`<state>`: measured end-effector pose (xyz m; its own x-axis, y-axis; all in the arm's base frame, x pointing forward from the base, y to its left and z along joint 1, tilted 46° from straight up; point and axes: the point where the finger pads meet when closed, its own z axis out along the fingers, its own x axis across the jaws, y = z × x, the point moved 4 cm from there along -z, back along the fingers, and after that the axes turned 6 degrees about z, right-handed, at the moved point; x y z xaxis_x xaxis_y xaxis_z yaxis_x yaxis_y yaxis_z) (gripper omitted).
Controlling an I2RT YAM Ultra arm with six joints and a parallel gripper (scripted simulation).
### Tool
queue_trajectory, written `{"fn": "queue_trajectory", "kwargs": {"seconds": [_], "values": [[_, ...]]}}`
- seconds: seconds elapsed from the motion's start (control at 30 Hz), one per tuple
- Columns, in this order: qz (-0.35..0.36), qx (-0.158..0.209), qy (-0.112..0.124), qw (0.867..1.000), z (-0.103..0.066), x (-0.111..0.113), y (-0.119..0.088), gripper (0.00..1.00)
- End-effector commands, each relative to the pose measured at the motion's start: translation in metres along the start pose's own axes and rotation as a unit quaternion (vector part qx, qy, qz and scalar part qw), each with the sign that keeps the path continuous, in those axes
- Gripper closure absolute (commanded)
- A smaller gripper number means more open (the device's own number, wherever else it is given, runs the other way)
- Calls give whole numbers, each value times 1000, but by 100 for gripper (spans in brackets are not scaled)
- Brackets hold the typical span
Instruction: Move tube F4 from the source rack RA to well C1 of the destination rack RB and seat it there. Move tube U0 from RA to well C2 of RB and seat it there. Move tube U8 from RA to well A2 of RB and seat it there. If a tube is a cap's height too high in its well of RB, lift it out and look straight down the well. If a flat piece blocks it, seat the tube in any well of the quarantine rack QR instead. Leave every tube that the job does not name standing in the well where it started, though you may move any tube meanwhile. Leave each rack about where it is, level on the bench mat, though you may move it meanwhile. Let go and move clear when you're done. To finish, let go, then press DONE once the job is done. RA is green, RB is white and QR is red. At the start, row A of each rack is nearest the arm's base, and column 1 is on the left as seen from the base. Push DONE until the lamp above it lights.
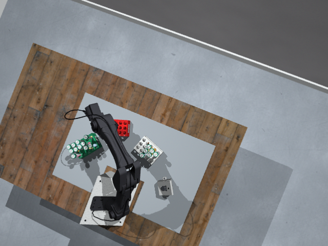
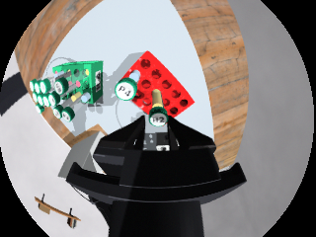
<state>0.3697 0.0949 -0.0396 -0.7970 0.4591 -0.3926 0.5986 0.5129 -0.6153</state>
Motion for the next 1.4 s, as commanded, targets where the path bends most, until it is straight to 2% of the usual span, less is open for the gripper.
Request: {"fn": "queue_trajectory", "kwargs": {"seconds": [0.0,0.63,0.67,0.83,1.03,1.37], "values": [[0,-19,-4,1000,-11,2,0,70],[0,-19,-4,1000,-11,2,0,70],[11,-28,-5,1000,-23,-5,2,70],[12,-26,-5,1000,-36,-4,1,70],[1,-12,-2,1000,-36,6,6,70],[1,-11,-2,1000,-62,10,2,70]]}}
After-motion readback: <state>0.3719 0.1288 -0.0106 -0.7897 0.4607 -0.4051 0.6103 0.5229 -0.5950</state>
